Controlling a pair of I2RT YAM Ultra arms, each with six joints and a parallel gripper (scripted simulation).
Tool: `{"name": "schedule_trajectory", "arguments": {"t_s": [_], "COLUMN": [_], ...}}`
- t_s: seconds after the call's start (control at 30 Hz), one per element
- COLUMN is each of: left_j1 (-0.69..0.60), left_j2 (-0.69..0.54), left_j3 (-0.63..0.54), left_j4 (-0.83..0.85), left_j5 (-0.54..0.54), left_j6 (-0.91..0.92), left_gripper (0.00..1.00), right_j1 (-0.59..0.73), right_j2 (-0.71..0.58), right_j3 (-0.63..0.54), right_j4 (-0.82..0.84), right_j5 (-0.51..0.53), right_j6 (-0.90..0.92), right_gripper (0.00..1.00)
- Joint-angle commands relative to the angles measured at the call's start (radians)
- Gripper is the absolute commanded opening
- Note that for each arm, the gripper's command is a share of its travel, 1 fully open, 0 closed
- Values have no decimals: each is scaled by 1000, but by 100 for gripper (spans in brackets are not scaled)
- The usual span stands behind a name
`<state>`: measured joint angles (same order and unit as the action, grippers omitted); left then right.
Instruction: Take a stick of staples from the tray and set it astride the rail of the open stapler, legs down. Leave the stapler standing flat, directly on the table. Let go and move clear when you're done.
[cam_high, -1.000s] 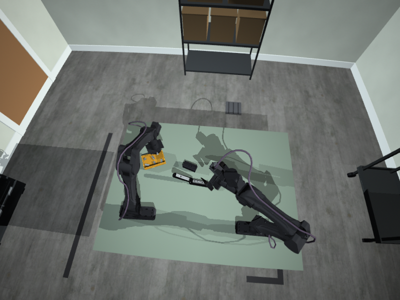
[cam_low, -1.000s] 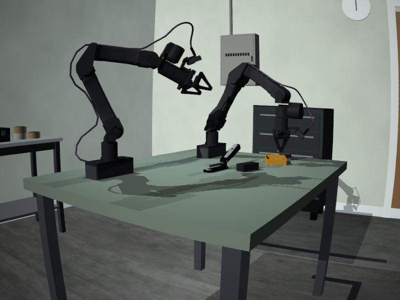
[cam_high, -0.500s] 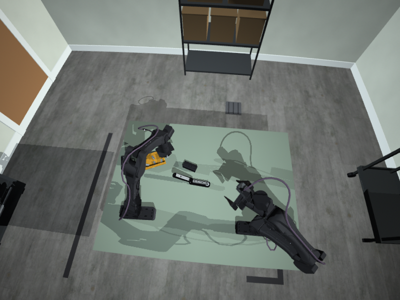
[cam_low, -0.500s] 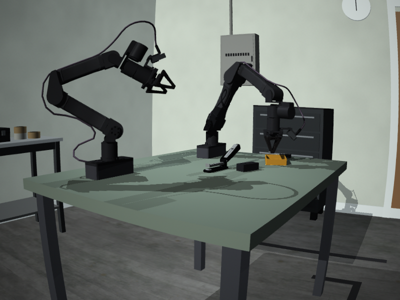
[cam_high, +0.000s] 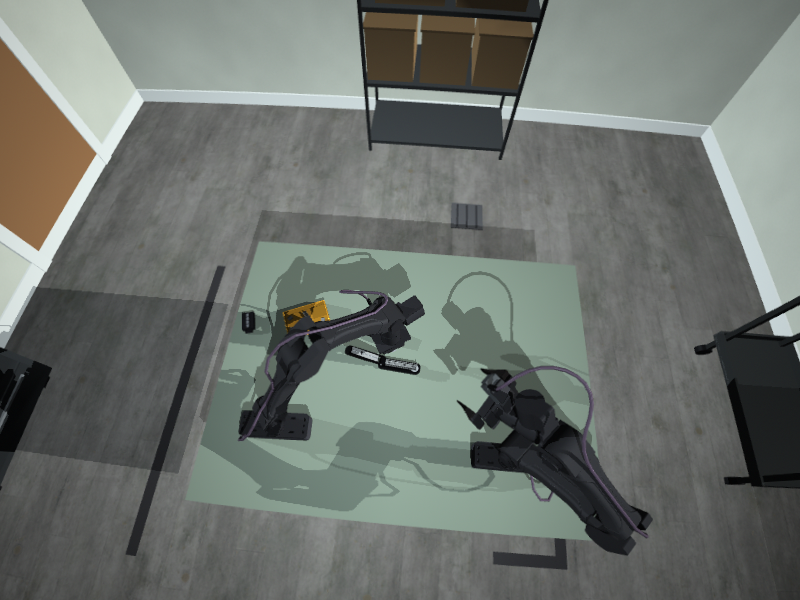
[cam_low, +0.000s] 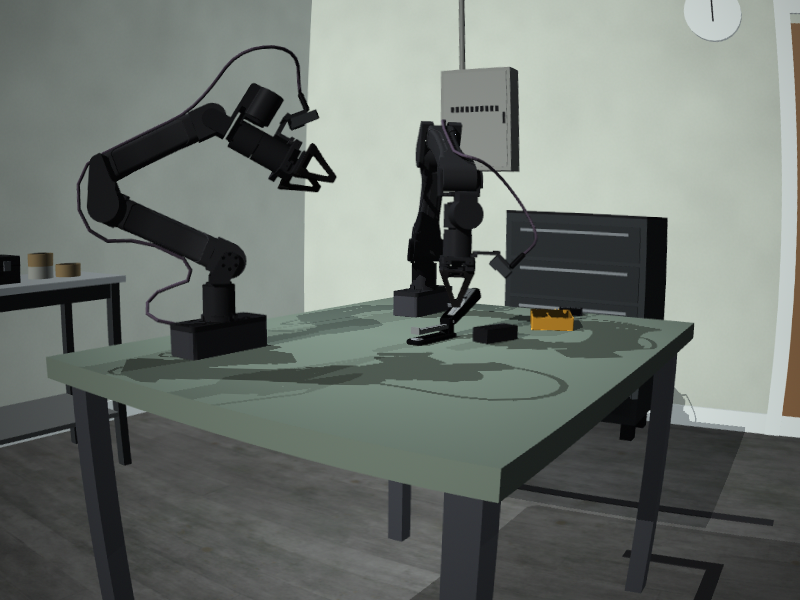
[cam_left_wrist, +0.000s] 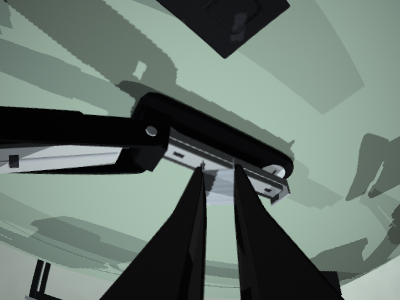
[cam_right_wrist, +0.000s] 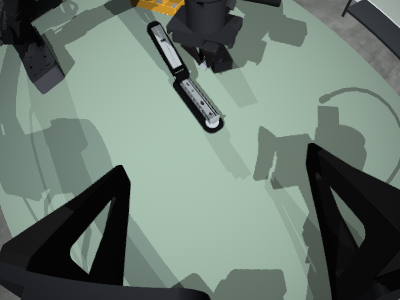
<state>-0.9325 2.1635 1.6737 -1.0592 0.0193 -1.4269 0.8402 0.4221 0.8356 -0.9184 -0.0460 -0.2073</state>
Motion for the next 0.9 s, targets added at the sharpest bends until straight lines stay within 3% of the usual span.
{"name": "schedule_trajectory", "arguments": {"t_s": [0.0, 0.37, 0.8, 0.87], "left_j1": [-78, -127, -132, -132], "left_j2": [5, 20, 24, 24], "left_j3": [52, 86, 73, 73], "left_j4": [-47, -55, -42, -42], "left_j5": [-25, -28, -39, -39], "left_j6": [-119, -78, 514, 514], "left_gripper": [6, 6, 6, 6], "right_j1": [-9, -10, -8, -8], "right_j2": [-28, -28, -19, -19], "right_j3": [3, 3, 4, 4], "right_j4": [4, 4, 4, 4], "right_j5": [-11, -11, -7, -7], "right_j6": [-9, -9, -4, -4], "right_gripper": [100, 100, 100, 100]}}
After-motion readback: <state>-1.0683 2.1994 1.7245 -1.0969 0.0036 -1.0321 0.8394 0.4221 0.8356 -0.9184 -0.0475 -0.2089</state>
